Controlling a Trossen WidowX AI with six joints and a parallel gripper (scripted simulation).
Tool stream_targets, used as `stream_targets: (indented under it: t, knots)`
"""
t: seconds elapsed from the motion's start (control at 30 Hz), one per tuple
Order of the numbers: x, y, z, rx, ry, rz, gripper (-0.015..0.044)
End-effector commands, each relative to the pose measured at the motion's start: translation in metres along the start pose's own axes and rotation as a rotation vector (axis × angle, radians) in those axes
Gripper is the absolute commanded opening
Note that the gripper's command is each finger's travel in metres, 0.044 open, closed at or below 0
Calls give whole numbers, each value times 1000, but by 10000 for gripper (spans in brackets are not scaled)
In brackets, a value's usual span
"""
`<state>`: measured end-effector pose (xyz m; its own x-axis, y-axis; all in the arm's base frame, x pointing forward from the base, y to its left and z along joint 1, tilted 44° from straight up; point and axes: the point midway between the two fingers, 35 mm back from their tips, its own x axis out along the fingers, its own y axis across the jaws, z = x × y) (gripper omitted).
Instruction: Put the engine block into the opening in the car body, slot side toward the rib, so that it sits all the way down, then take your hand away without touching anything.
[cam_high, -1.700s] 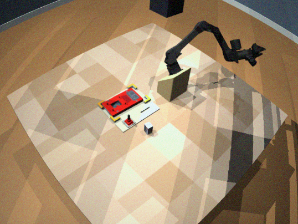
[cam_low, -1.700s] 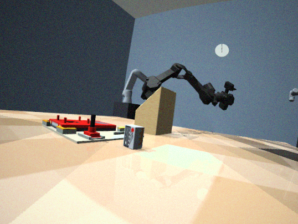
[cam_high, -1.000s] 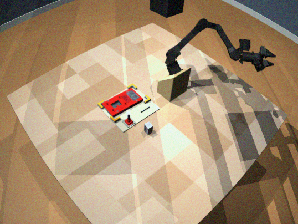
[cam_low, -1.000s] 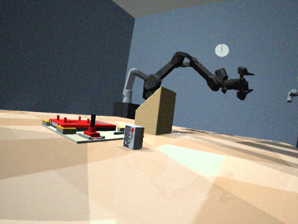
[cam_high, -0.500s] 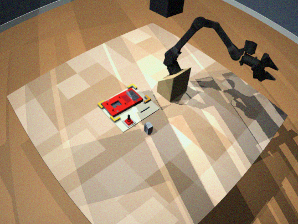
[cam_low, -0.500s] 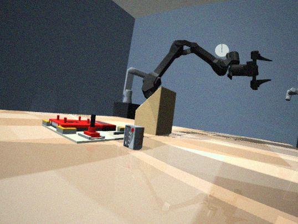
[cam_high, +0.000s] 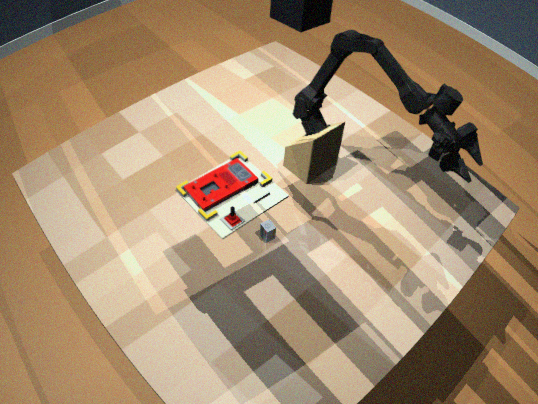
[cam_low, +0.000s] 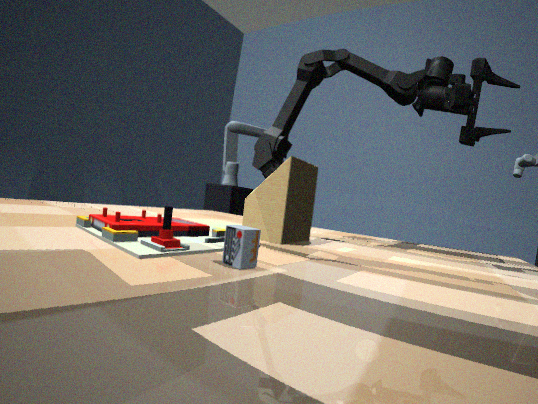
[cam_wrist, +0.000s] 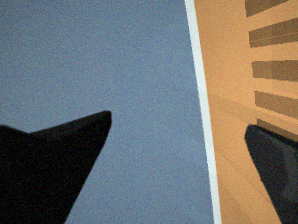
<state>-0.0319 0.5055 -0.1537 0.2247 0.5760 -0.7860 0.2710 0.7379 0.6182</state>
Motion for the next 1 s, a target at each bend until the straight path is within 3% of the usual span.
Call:
stream_targets:
  t: [0.0,0.3,0.5,0.97]
  knots:
    - [6,7,43,-35,-90,-55,440]
    - [5,1,159,-126,-279,-274,440]
    - [-9,-12,223,-191,-316,-433,440]
    - [-79,-59,370,-246,-384,-875,440]
